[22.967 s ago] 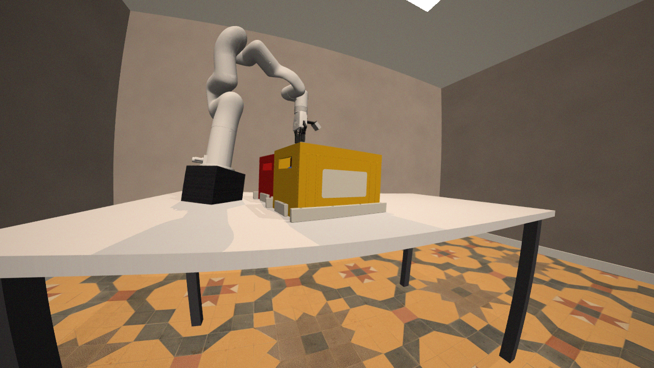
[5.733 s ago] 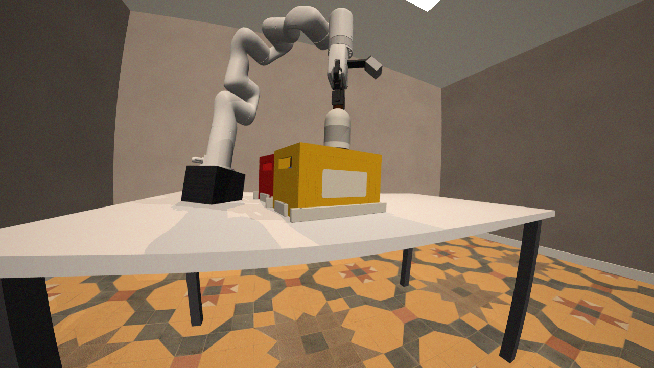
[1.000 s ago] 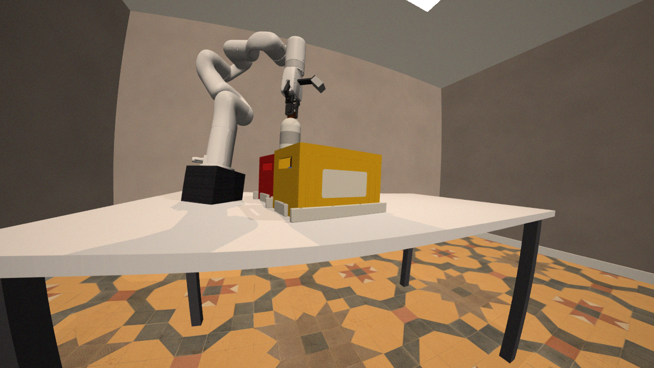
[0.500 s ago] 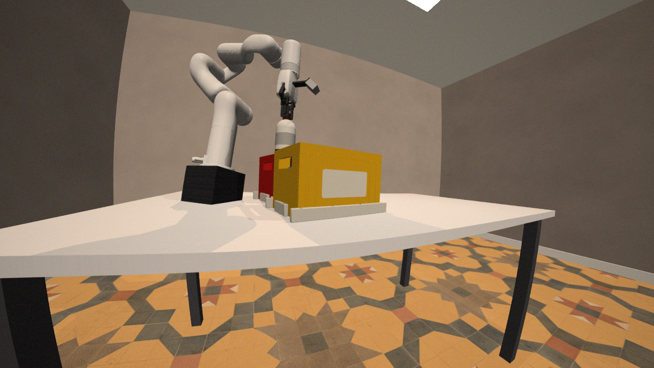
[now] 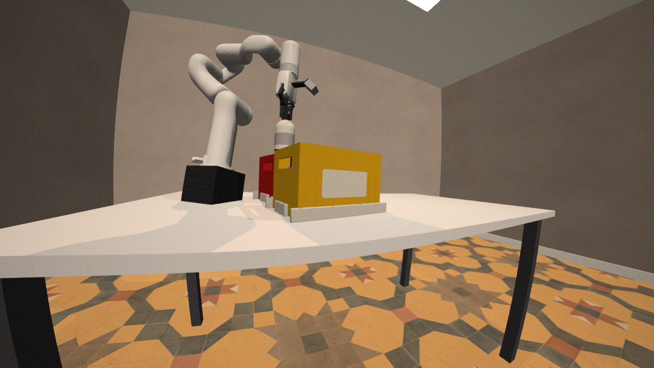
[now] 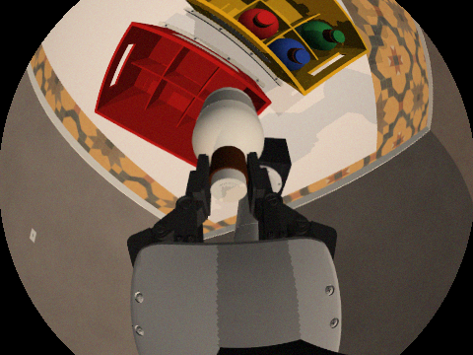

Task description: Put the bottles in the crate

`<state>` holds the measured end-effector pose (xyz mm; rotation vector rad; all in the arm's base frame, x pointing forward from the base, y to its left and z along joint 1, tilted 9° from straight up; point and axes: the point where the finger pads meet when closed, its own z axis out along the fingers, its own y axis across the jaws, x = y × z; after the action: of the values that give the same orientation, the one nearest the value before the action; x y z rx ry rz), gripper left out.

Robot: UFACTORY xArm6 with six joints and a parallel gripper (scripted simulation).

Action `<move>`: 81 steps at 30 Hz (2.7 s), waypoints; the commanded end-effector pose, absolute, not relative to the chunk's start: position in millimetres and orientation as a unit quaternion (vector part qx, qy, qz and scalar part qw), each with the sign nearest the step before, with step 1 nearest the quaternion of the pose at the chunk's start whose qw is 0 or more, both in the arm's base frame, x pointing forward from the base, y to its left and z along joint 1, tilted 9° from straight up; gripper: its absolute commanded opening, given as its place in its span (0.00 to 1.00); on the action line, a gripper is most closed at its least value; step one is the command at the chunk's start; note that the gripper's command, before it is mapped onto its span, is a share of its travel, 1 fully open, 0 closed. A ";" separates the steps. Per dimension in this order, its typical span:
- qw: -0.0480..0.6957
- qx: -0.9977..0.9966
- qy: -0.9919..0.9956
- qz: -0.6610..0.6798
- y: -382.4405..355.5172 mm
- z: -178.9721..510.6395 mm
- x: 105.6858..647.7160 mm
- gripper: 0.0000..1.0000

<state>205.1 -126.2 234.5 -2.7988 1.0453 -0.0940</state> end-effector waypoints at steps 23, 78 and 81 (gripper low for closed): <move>0.075 -0.934 0.349 -0.033 -127.5 236.0 206.5 0.00; 0.075 -0.934 0.349 -0.033 -123.5 201.5 210.8 0.00; 0.075 -0.934 0.349 -0.033 -123.2 198.6 211.2 0.00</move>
<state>209.9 -122.8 200.3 -2.7988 1.0452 -0.0941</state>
